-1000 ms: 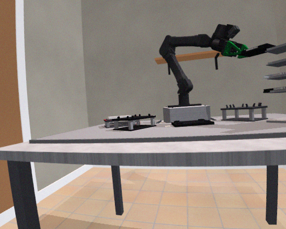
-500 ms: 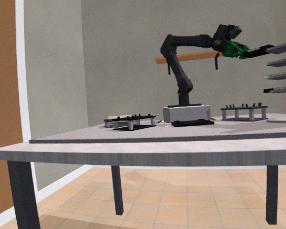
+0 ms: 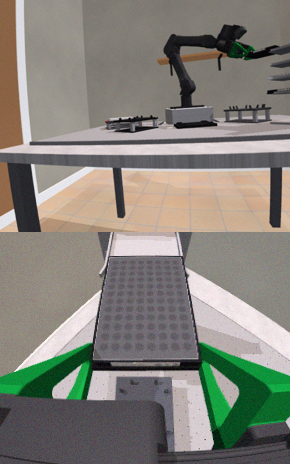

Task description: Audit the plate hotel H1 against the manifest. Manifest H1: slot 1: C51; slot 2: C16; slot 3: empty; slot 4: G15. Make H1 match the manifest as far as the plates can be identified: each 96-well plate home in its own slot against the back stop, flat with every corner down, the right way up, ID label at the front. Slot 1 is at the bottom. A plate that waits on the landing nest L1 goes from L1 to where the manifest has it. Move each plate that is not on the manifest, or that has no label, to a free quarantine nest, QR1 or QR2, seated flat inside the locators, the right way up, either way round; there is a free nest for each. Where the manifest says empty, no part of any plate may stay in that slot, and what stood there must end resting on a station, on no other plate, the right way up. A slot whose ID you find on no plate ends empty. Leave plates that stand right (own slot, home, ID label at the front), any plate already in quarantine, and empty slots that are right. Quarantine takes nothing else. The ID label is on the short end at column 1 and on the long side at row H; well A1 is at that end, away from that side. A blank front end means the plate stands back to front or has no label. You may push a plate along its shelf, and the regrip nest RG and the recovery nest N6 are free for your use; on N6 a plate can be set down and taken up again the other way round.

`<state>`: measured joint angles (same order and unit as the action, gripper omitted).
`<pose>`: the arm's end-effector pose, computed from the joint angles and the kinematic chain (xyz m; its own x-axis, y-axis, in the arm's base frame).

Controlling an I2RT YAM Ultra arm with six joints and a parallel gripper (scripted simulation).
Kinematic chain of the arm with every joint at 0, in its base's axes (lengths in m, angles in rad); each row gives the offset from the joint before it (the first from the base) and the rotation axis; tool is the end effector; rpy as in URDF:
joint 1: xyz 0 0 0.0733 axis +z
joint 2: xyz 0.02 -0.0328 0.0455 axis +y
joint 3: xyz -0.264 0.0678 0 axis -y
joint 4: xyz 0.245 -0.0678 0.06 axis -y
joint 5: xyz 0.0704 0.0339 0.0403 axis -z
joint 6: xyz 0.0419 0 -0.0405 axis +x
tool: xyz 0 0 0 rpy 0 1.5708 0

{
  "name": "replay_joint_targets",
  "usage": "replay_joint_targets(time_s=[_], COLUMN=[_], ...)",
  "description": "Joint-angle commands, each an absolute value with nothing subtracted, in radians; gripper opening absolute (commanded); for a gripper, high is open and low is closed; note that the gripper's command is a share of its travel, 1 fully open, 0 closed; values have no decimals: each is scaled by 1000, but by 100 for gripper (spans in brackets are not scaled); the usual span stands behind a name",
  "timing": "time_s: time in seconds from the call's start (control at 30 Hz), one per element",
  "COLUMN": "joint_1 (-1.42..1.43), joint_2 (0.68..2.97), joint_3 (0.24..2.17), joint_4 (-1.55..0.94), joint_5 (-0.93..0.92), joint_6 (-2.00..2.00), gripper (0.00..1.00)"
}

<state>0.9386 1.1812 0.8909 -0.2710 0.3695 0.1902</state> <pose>0.1675 0.2049 0.2919 -0.4169 -0.2709 -0.8676 -0.5018 0.8645 -0.0287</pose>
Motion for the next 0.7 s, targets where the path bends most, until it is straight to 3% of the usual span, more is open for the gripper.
replay_joint_targets(time_s=[0.0,0.67], joint_1=[935,916], joint_2=[1182,1226], joint_3=[911,929], joint_4=[-239,-208], joint_5=[369,352], joint_6=[186,176], gripper=[86,86])
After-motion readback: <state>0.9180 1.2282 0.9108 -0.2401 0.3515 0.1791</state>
